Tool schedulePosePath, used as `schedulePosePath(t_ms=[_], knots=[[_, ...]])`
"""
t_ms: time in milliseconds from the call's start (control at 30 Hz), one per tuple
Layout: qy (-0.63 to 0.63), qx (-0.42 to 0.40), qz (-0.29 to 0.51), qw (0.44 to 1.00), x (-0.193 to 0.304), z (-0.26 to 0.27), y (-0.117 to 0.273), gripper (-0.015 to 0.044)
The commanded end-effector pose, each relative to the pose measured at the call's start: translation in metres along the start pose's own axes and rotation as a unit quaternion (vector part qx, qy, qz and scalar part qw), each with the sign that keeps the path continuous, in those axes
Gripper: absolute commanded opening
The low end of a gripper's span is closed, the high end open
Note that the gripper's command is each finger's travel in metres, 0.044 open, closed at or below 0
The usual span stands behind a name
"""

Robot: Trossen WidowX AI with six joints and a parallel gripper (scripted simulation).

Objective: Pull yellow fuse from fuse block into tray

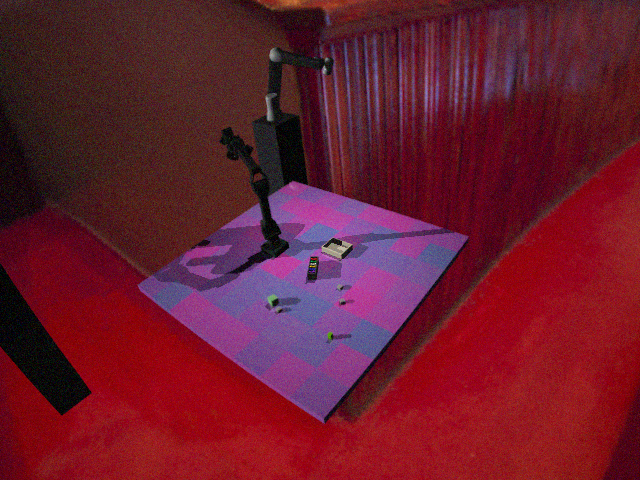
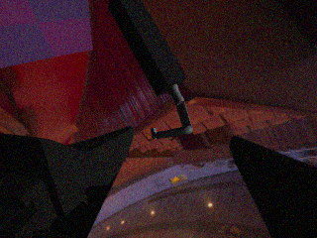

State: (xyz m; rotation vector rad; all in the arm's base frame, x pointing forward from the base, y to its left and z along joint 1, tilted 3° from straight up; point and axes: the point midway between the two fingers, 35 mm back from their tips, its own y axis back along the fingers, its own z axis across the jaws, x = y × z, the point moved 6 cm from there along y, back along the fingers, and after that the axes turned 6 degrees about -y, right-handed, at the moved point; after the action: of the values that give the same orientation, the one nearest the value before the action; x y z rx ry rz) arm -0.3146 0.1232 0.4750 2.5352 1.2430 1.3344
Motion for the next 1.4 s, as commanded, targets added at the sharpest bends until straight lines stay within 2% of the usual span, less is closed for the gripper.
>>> schedulePosePath(t_ms=[0,133,367,400,633,867,1100,1367], knots=[[-0.001,-0.002,0.0,1.0,0.0,0.001,-0.001,0.0374],[-0.036,-0.038,0.012,0.999,0.013,0.022,-0.017,0.0269],[-0.152,-0.157,0.058,0.974,0.057,0.11,-0.052,0.0085],[-0.166,-0.174,0.065,0.968,0.063,0.124,-0.053,0.0074],[-0.306,-0.283,0.14,0.898,0.108,0.226,-0.061,0.0074],[-0.448,-0.37,0.229,0.781,0.14,0.336,-0.034,0.0074],[-0.582,-0.414,0.323,0.621,0.148,0.434,0.024,0.0074],[-0.698,-0.418,0.43,0.392,0.127,0.522,0.112,0.0074]])
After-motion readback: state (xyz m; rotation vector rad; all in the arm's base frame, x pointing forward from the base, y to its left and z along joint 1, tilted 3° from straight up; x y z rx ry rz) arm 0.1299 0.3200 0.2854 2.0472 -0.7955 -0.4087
